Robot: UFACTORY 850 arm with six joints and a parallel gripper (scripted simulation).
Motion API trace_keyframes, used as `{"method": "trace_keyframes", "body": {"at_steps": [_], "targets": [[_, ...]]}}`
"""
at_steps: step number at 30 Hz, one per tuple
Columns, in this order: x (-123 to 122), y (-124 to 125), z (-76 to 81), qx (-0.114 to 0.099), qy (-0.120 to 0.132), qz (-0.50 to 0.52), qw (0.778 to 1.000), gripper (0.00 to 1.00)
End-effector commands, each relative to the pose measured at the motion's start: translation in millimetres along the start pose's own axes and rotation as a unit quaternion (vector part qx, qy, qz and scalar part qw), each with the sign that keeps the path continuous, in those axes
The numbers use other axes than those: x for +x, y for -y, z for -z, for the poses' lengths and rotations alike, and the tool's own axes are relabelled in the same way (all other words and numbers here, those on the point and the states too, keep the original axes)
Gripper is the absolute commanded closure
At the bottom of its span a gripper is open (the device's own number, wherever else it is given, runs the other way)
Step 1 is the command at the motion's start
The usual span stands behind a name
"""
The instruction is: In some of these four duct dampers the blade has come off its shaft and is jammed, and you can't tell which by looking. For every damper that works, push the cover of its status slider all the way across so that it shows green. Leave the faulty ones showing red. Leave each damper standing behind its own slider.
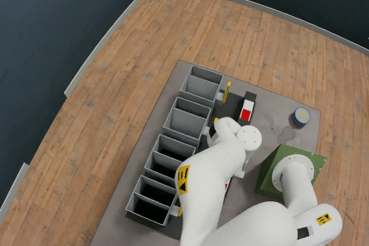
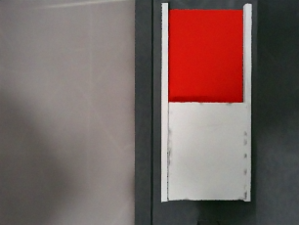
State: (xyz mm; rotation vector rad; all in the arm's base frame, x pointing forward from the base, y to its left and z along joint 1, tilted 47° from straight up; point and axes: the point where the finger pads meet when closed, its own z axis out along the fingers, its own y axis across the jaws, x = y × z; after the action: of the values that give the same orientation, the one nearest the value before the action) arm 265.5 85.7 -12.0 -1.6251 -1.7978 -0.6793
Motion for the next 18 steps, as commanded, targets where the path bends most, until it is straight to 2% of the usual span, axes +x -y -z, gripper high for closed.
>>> {"method": "trace_keyframes", "body": {"at_steps": [1,18], "targets": [[-0.2,-0.7,-1.9,-0.001,0.000,0.000,1.000,1.00],[-0.2,-0.6,-4.0,-0.001,0.000,0.000,1.000,1.00]]}}
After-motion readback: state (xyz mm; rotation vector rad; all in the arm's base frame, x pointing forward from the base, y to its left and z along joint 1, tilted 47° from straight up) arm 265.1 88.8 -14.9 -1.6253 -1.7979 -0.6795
